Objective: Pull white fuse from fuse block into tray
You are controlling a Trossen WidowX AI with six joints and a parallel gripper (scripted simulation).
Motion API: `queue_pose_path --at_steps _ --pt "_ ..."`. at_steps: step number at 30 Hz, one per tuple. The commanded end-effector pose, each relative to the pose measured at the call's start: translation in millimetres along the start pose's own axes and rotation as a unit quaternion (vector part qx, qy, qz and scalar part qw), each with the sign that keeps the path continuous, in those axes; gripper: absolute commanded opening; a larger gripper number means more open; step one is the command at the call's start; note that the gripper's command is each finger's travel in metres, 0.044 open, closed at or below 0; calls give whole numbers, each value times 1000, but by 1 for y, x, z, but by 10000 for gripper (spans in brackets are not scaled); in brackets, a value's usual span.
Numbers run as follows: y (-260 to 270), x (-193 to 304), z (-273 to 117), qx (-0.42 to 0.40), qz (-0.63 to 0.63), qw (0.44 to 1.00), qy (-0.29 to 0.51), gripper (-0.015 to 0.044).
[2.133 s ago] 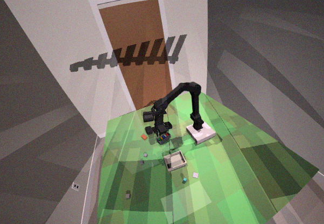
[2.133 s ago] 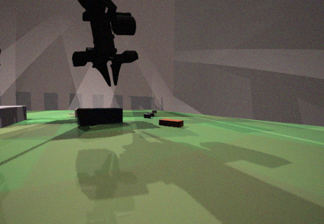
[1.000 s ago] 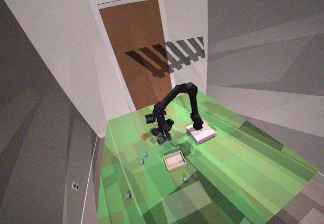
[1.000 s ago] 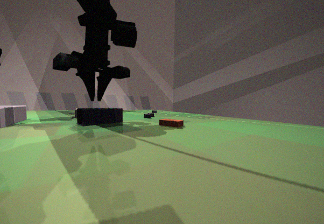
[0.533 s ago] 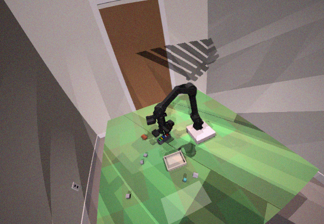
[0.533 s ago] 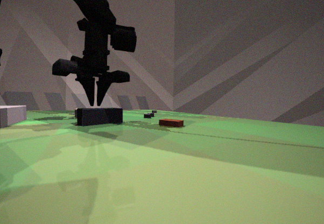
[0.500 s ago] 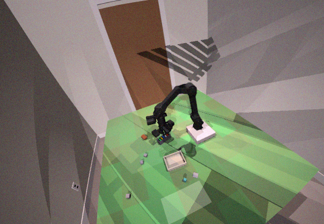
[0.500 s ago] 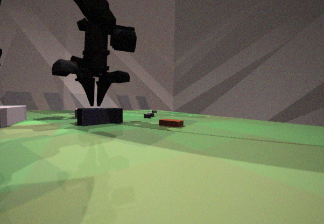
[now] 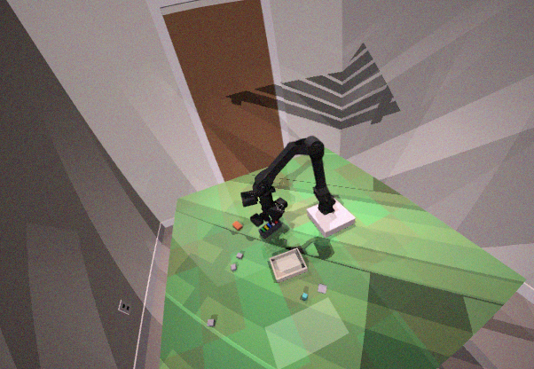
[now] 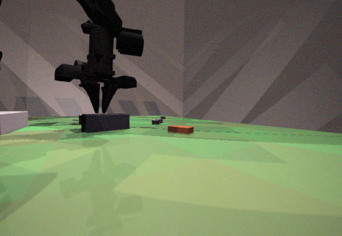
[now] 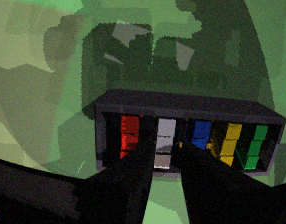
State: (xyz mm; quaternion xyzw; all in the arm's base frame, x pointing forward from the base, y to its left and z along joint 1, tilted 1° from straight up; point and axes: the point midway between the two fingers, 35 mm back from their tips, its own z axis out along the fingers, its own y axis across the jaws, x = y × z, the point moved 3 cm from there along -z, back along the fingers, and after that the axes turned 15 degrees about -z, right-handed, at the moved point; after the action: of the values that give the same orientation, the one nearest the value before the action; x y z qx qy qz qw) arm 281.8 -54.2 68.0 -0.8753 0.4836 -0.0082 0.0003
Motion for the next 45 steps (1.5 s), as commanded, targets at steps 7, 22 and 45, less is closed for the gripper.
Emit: queue_pose_path --at_steps 7,22,45 --pt "1 -1 9 -3 0 1000 0 70" --pt "0 0 8 -1 0 1000 -1 37" --pt "0 0 2 -1 0 1000 -1 0"
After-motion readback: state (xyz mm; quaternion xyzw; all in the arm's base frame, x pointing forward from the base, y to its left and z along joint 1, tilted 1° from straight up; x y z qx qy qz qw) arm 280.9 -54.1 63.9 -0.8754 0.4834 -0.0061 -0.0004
